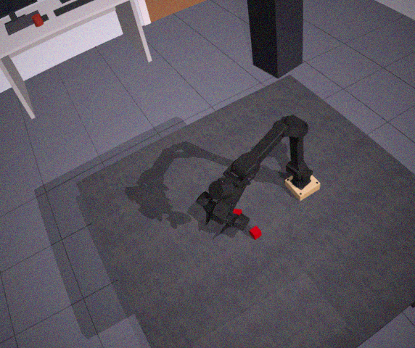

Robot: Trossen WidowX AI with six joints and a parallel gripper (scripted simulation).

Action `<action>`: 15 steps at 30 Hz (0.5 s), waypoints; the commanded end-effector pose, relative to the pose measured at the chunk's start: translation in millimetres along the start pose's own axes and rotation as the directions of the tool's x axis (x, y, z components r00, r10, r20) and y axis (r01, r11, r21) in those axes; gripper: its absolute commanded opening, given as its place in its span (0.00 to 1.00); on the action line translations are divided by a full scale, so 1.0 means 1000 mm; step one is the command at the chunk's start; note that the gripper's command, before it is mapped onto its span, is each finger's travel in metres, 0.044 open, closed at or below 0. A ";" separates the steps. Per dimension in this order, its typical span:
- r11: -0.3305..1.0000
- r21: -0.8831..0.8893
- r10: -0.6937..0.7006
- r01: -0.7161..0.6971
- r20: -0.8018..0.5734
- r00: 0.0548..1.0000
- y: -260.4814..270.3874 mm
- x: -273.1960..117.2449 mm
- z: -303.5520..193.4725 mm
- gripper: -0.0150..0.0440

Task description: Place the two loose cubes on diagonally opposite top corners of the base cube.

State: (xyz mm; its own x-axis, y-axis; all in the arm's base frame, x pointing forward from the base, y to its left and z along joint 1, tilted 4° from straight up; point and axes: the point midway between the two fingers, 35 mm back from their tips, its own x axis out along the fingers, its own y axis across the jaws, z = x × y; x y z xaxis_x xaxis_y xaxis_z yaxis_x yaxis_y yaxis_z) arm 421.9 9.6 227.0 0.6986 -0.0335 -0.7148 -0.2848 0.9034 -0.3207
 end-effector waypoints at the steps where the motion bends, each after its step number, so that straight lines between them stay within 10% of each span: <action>1: 1.000 -0.014 0.007 -0.008 -0.112 0.994 -0.022 0.001 -0.038 0.70; 15: 0.994 0.044 0.114 -0.105 -0.429 0.896 -0.071 -0.023 -0.165 0.70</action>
State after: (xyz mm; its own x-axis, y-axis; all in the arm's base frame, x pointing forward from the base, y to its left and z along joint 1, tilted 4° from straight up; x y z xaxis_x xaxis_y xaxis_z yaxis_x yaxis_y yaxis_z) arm 340.7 -108.0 172.8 0.3823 -0.1264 -0.9154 -0.3168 0.9126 -0.2583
